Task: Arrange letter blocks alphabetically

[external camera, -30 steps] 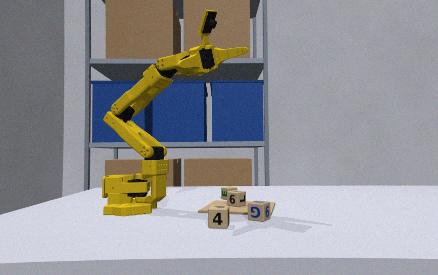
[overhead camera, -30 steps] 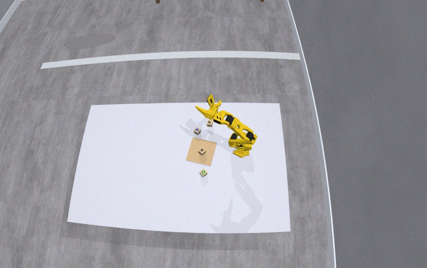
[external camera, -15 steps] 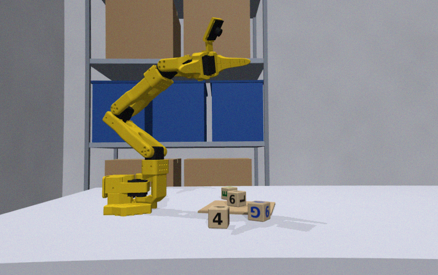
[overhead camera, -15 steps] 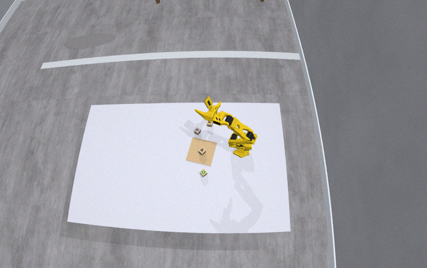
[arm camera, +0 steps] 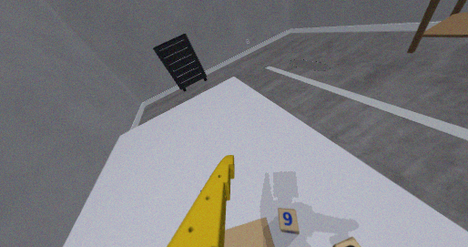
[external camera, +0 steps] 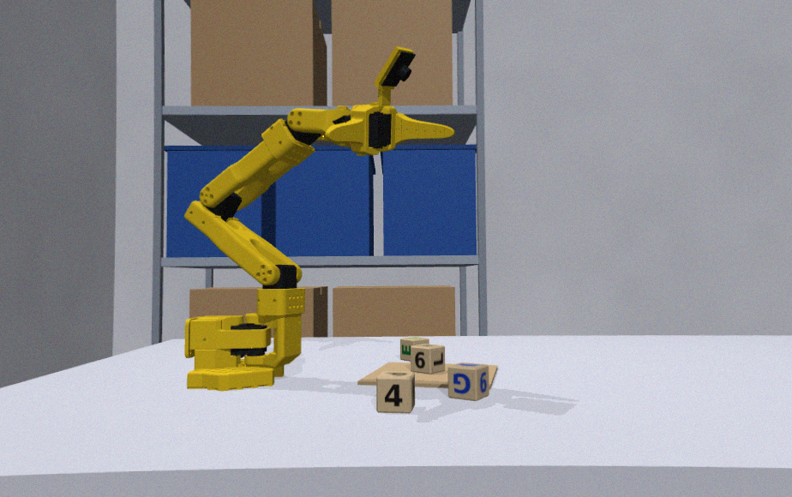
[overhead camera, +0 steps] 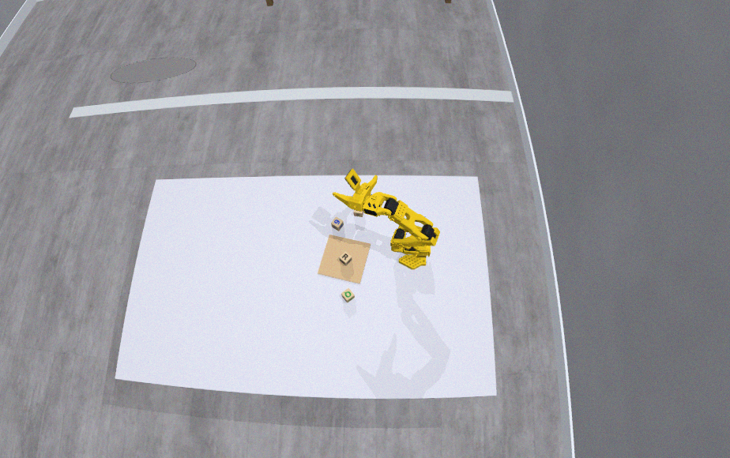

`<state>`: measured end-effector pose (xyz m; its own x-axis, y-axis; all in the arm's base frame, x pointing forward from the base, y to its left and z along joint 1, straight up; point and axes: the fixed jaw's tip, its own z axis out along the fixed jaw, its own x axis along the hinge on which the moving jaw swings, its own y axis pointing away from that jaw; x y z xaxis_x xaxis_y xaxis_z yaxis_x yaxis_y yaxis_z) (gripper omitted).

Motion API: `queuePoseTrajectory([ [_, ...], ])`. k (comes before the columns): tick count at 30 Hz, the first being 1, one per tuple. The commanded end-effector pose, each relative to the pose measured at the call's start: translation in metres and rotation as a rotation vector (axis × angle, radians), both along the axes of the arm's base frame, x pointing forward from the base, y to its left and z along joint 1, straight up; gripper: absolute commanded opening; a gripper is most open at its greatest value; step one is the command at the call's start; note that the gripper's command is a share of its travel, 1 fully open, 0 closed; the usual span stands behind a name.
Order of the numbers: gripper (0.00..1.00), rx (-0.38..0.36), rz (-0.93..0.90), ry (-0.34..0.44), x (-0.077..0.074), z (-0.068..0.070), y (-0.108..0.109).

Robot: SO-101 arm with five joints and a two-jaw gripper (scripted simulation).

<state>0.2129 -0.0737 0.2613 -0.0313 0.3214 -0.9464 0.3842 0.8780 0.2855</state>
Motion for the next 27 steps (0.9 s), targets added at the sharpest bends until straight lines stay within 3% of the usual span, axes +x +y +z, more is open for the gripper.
queuePoseTrajectory([
  [1,1.00,-0.036,0.012,-0.065,-0.004,0.020,0.004],
  [12,1.00,-0.031,0.049,0.048,-0.003,0.001,0.011],
  [21,1.00,-0.030,0.057,0.070,-0.003,-0.003,0.012],
  [27,1.00,-0.029,0.086,0.150,-0.004,-0.016,0.018],
])
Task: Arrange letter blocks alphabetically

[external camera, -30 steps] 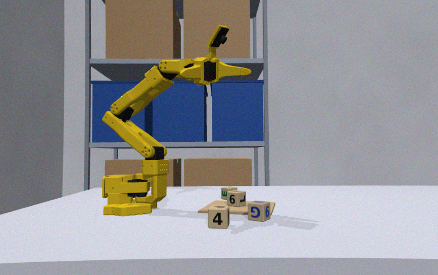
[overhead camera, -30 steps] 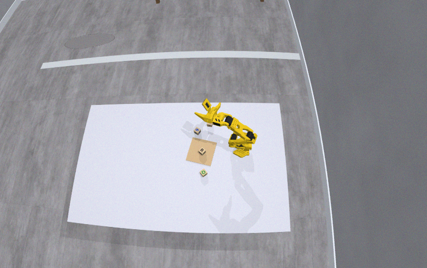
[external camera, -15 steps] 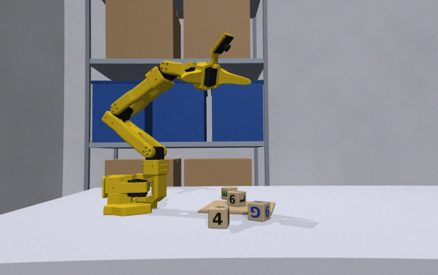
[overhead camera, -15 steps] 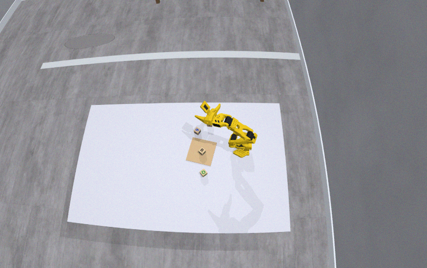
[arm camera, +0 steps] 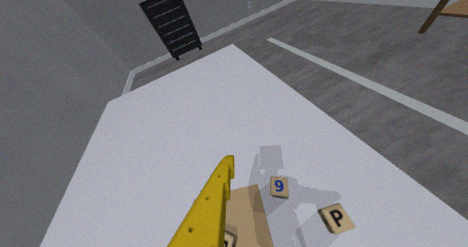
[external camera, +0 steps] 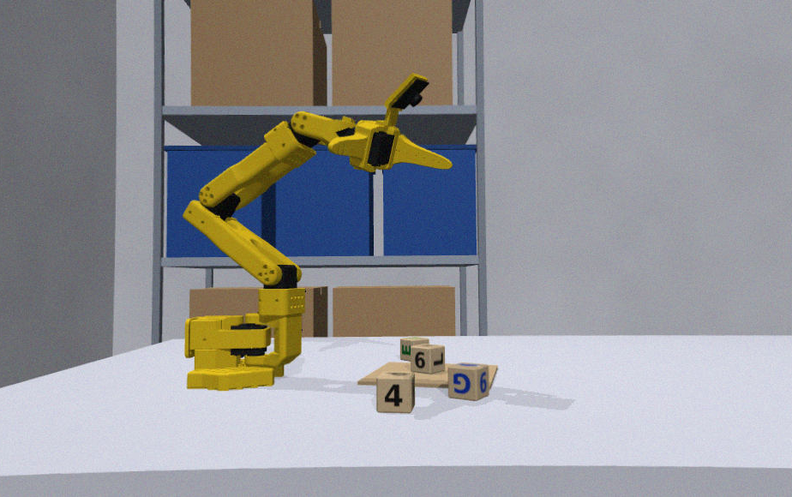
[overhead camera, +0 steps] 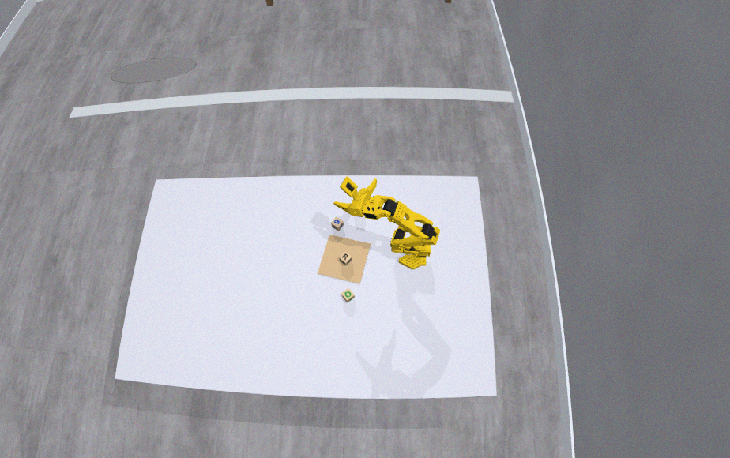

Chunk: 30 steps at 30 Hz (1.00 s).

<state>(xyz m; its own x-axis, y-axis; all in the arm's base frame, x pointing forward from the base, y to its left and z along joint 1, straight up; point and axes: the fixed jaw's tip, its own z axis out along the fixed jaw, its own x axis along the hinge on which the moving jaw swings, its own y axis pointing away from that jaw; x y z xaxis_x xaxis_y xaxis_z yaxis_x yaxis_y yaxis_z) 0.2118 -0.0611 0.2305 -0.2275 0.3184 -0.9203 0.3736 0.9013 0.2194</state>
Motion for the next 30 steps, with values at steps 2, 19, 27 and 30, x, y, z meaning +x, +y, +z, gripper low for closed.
queuePoseTrajectory([
  [2,1.00,-0.031,0.031,-0.020,-0.003,0.012,0.006],
  [19,1.00,-0.031,0.078,0.099,-0.006,-0.007,0.014],
  [27,1.00,-0.031,0.084,0.113,-0.007,-0.009,0.015],
  [30,1.00,-0.031,0.097,0.144,-0.008,-0.014,0.018],
])
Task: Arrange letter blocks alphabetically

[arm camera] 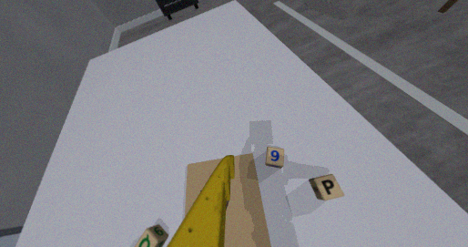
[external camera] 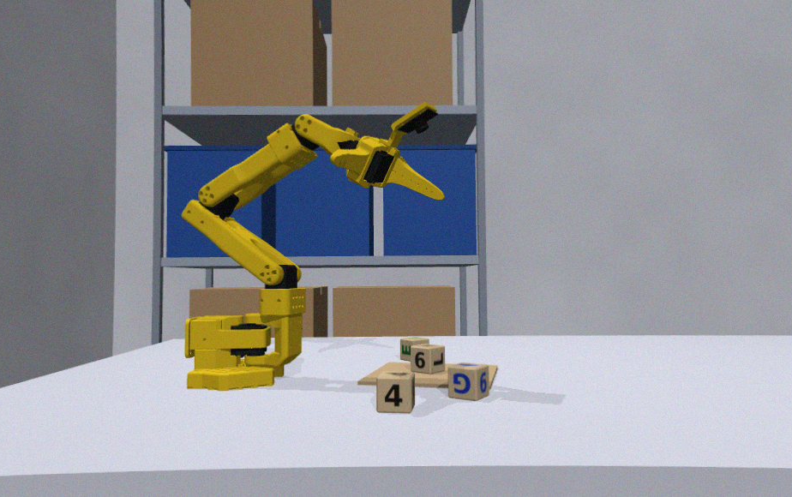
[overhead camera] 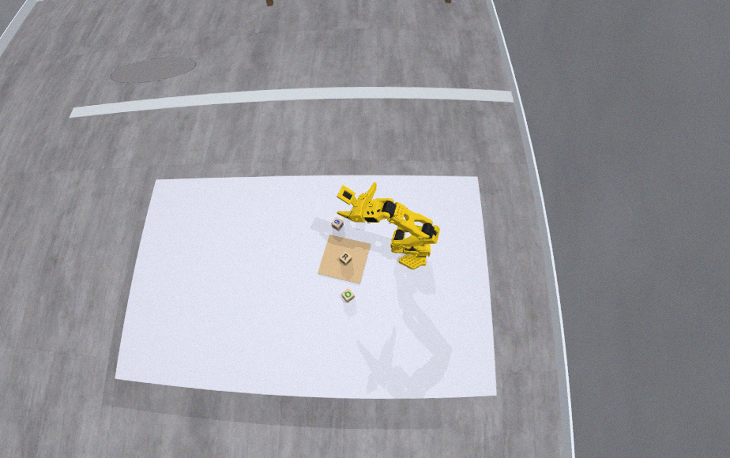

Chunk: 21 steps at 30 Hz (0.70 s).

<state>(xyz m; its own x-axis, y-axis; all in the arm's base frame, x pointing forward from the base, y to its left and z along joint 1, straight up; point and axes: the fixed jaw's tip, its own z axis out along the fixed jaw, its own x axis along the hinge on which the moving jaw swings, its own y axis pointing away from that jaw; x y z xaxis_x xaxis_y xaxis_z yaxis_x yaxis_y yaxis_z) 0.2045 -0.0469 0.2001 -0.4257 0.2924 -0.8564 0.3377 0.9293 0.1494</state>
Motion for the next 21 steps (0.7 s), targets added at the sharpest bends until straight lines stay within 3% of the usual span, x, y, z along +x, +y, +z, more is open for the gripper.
queuePoseTrajectory([
  [1,1.00,-0.027,0.028,-0.038,-0.002,0.014,0.004],
  [6,1.00,-0.028,0.054,0.022,-0.005,0.005,0.009],
  [15,1.00,-0.029,0.064,0.043,-0.006,0.002,0.010],
  [21,1.00,-0.031,0.101,0.122,-0.011,-0.010,0.016],
])
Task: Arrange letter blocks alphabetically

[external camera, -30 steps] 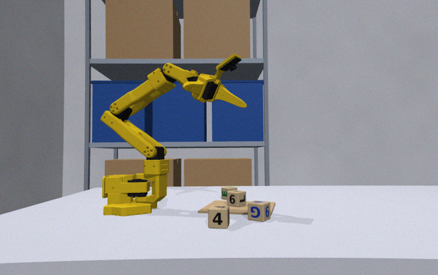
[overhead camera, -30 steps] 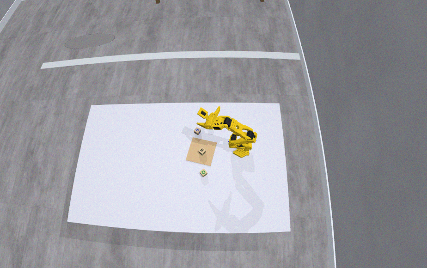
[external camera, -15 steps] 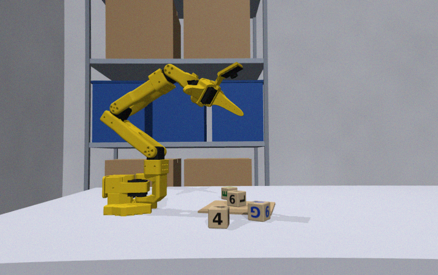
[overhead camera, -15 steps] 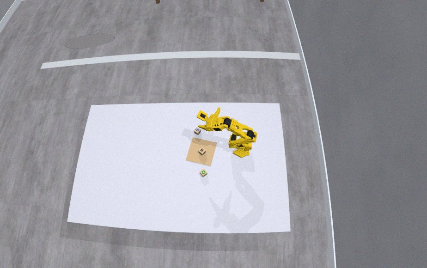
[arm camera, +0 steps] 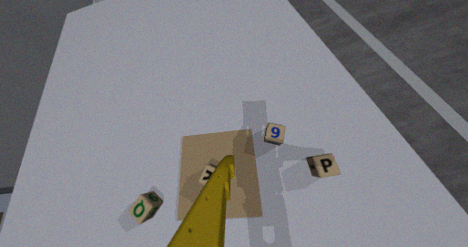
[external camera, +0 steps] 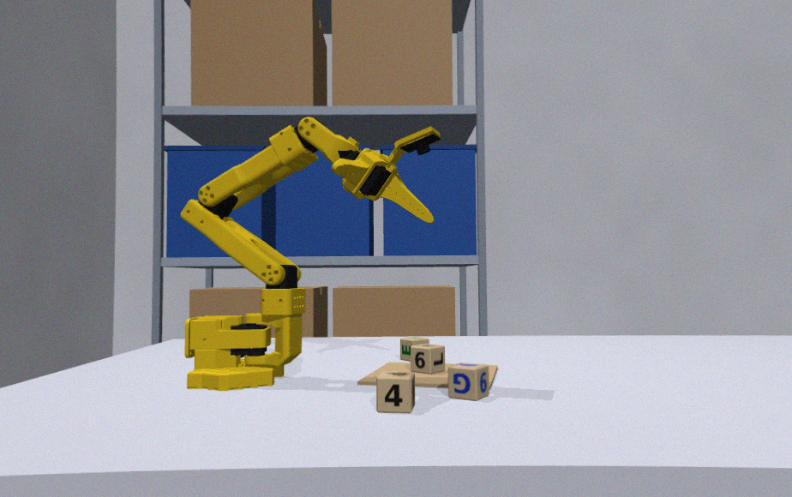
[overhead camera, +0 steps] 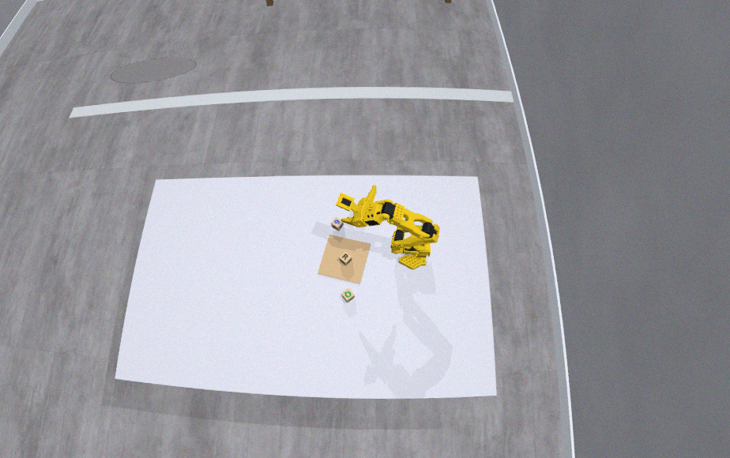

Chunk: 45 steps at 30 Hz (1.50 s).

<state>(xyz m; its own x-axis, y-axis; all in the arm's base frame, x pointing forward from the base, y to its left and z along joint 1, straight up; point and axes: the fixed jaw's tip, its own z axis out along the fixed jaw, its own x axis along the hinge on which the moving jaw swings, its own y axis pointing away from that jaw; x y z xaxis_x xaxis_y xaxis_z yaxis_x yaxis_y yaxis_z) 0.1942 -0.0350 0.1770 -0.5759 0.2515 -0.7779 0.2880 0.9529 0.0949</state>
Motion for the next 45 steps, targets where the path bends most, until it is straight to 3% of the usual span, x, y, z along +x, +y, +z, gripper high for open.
queuePoseTrajectory([
  [1,1.00,-0.023,0.034,-0.027,-0.002,0.012,0.004],
  [10,1.00,-0.024,0.045,-0.006,-0.003,0.009,0.006],
  [19,1.00,-0.028,0.096,0.098,-0.012,-0.005,0.013],
  [27,1.00,-0.029,0.103,0.112,-0.014,-0.007,0.014],
  [36,1.00,-0.034,0.158,0.215,-0.024,-0.020,0.021],
  [45,1.00,-0.035,0.169,0.236,-0.026,-0.022,0.022],
])
